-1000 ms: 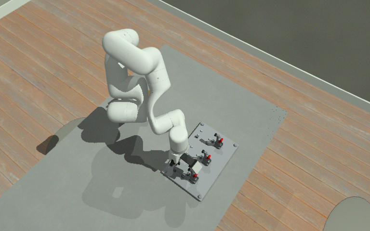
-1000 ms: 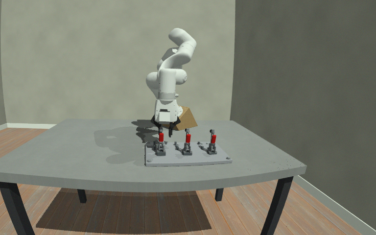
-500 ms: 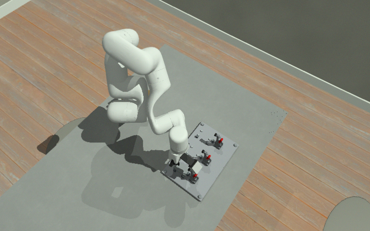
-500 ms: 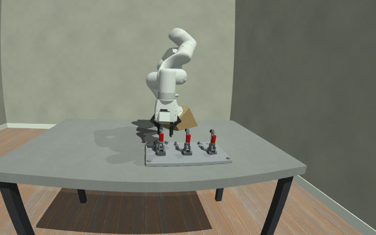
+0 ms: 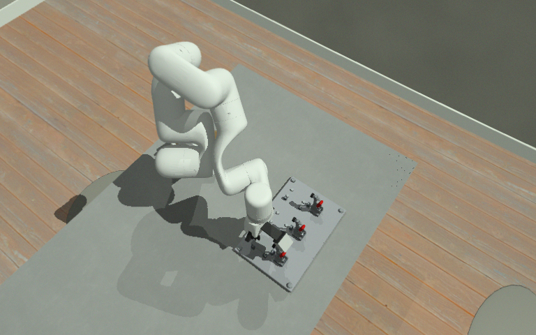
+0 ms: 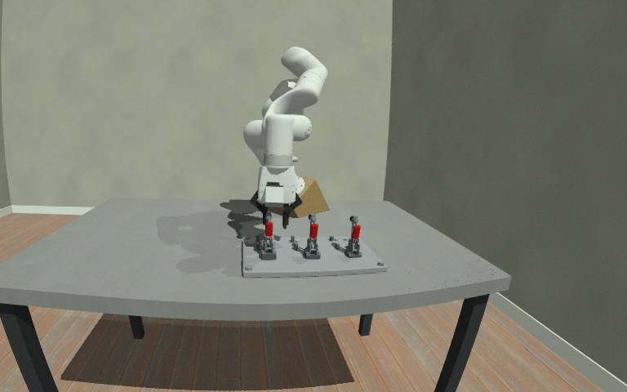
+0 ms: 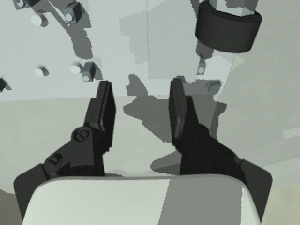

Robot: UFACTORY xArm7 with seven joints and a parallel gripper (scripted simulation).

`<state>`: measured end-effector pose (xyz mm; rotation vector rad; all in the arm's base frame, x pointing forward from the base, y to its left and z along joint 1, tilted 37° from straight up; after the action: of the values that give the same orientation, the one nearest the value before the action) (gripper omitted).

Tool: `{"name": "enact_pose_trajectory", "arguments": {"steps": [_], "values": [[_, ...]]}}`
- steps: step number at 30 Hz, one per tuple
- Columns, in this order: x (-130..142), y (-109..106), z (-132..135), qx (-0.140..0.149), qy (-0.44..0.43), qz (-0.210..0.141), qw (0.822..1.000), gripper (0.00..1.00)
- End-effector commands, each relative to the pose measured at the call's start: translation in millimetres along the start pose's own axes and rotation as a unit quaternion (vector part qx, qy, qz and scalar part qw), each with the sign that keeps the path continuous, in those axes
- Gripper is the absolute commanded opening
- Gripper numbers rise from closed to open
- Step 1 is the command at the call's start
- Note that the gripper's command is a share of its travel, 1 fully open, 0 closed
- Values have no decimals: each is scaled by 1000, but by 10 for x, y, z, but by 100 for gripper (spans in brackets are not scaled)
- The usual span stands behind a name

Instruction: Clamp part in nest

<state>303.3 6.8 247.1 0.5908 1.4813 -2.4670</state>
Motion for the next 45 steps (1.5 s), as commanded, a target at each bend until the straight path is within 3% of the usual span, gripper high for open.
{"name": "enact_pose_trajectory", "arguments": {"steps": [1,45], "values": [[283,-89,310,-1,0,2,1000,47],[283,-176,310,-1,0,2,1000,47]]}}
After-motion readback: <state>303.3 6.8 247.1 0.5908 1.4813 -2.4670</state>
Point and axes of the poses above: the point where the finger pads meet when closed, its own y axis out along the fingers, its own z axis across the jaws, x = y × z, the point moved 10 cm from there along -y, back along the fingers, and after that the axes turned 9 degrees about y, right-handed, at the moved point
